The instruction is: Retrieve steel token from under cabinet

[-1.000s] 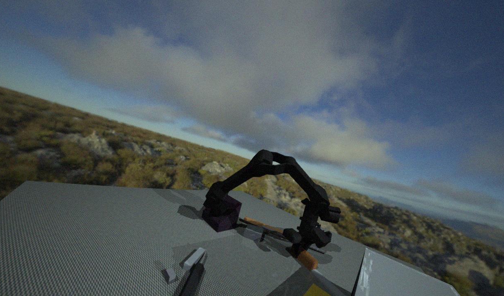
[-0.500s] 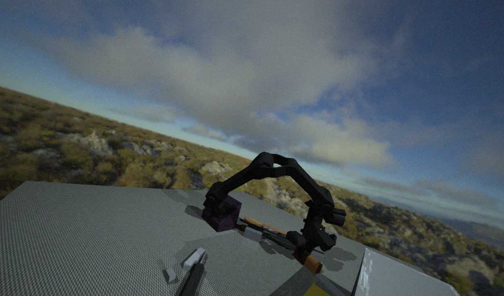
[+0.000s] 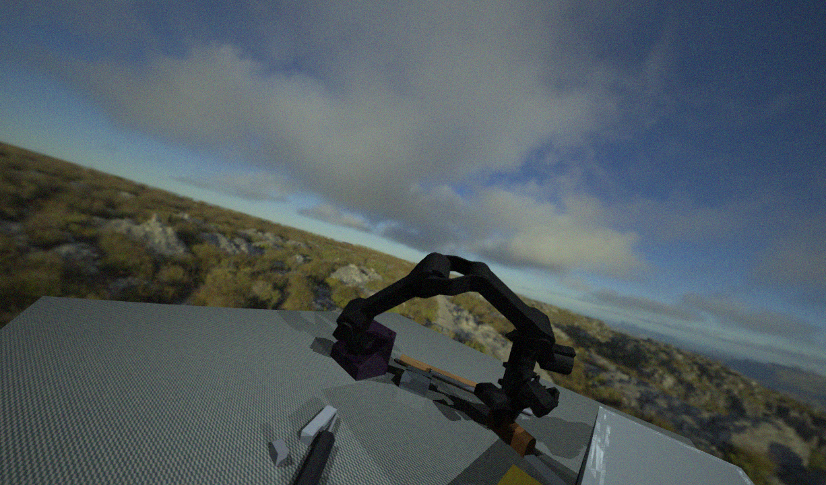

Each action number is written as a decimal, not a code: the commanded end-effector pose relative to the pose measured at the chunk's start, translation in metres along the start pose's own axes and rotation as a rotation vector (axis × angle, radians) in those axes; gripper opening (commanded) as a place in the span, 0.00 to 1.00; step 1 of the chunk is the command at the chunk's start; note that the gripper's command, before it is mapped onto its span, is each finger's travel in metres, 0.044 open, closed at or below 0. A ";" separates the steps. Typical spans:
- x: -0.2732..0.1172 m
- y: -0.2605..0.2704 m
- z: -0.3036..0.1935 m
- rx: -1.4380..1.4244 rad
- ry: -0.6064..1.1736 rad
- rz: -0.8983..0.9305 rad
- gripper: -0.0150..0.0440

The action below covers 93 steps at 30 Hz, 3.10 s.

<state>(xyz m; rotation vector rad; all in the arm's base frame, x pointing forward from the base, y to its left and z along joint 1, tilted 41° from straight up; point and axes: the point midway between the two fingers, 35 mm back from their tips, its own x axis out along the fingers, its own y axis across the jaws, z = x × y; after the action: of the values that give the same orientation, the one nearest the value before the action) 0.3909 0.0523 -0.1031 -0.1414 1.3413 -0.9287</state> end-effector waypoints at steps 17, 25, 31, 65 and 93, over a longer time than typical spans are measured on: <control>0.000 0.000 0.024 0.003 0.001 0.003 0.25; 0.001 -0.005 0.024 0.003 0.001 0.003 0.25; 0.001 -0.011 0.024 0.003 0.001 0.002 0.25; 0.002 -0.044 0.024 0.002 0.001 0.000 0.25; 0.003 -0.069 0.023 0.001 0.001 -0.002 0.25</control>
<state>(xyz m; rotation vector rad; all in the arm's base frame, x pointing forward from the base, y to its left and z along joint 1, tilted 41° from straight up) 0.3801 0.0009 -0.0615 -0.1464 1.3427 -0.9229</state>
